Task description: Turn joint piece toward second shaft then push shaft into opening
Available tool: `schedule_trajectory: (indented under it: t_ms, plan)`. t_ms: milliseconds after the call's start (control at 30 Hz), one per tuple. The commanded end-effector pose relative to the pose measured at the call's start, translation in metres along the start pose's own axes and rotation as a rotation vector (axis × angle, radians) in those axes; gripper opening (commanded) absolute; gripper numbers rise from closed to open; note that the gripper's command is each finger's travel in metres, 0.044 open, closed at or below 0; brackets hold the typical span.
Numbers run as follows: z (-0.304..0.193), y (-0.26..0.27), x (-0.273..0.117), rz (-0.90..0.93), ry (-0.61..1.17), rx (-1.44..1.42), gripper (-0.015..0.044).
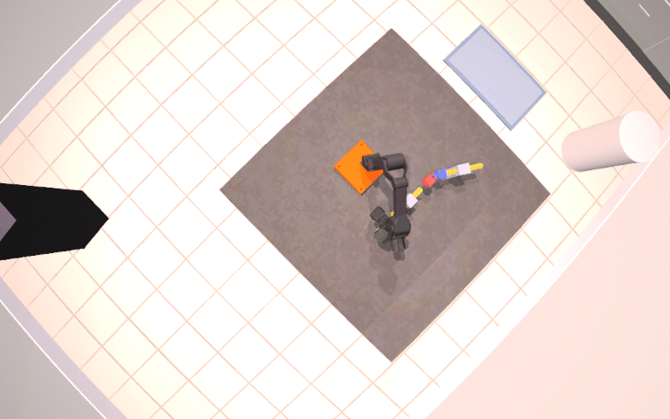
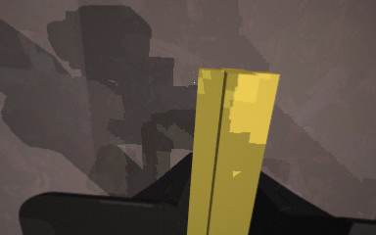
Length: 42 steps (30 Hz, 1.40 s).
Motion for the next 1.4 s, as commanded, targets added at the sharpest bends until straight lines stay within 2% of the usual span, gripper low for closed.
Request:
schedule_trajectory:
  t_ms: [0,1367]
  plan:
    - [-0.007,-0.001,-0.001,0.008,-0.005,0.004,0.0]
    - [-0.065,-0.004,0.0,0.009,0.001,0.004,0.0]
Point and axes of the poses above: the point midway between the two fingers, 35 mm back from their tips, its own x axis out along the fingers, its own y axis across the jaws, z = x × y, the point moved 9 cm from there along -x, back along the fingers, and after that the axes turned 4 degrees about x, right-handed, at the moved point
